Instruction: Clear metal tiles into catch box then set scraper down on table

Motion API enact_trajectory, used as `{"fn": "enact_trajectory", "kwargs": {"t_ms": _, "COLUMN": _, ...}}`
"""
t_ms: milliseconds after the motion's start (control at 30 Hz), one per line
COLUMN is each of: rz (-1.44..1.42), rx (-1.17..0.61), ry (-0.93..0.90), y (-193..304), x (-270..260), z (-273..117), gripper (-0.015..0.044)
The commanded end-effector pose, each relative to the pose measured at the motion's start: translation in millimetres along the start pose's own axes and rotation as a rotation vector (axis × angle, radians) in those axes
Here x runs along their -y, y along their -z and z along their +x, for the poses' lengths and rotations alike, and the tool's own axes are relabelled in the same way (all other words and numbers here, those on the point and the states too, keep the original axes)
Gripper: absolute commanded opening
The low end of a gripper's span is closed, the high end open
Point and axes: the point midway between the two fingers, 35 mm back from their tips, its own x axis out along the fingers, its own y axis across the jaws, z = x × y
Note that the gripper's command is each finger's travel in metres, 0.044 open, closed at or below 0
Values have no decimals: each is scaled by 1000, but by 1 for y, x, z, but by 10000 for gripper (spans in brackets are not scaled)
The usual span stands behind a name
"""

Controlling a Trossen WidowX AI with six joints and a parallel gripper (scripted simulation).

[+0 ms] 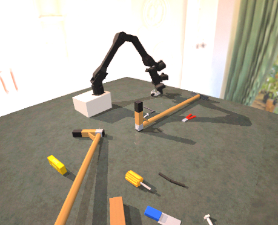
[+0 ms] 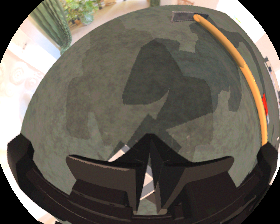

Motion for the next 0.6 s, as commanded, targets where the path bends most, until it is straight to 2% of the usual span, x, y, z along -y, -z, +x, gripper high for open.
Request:
{"fn": "enact_trajectory", "kwargs": {"t_ms": 0, "rz": 1, "rx": 2, "ry": 2, "y": 7, "x": -4, "z": -4, "gripper": 0}}
{"fn": "enact_trajectory", "kwargs": {"t_ms": 467, "rz": 1, "rx": 3, "ry": 1, "y": 28, "x": -12, "z": -12, "gripper": 0}}
{"fn": "enact_trajectory", "kwargs": {"t_ms": 567, "rz": 0, "rx": 1, "ry": -1, "y": 18, "x": -10, "z": -13, "gripper": 0}}
